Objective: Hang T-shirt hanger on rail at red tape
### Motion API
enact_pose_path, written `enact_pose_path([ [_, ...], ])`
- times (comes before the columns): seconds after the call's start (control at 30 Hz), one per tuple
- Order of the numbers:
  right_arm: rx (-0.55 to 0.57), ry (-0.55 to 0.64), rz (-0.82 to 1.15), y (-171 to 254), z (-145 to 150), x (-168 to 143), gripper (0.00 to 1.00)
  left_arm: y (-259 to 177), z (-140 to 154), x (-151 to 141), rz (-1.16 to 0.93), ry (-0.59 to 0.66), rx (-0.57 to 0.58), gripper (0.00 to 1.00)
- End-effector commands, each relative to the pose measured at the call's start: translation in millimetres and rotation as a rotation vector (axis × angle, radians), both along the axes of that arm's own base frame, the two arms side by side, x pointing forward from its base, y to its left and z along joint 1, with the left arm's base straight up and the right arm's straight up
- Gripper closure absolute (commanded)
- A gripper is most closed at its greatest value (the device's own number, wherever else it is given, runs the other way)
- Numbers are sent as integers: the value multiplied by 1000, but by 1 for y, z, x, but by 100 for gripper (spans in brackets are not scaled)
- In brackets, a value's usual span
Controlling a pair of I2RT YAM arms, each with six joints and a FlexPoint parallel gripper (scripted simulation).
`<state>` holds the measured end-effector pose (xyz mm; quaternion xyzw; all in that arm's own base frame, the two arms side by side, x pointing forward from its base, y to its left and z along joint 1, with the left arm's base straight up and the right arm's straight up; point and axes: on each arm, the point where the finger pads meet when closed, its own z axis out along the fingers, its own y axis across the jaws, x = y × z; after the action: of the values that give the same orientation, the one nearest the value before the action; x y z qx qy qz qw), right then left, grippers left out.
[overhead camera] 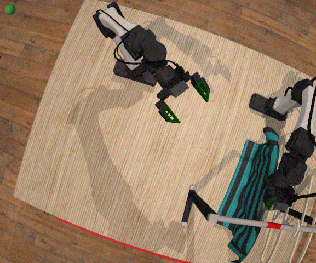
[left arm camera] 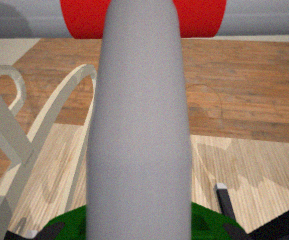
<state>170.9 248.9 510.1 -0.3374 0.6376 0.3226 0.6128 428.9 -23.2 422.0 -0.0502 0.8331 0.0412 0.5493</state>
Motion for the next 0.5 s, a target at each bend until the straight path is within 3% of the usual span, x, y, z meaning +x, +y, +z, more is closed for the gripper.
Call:
enact_pose_path([
  [0.0,13,-7,1,-1,5,-2,0,-3,28,6,-8,-69,-10,100],
  [0.17,13,-7,1,-1,5,-2,0,-3,33,7,-7,-56,-8,100],
  [0.3,13,-7,1,-1,5,-2,0,1,63,-2,8,-151,-21,100],
  [0.47,13,-7,1,-1,5,-2,0,1,66,-8,5,-151,-22,100],
])
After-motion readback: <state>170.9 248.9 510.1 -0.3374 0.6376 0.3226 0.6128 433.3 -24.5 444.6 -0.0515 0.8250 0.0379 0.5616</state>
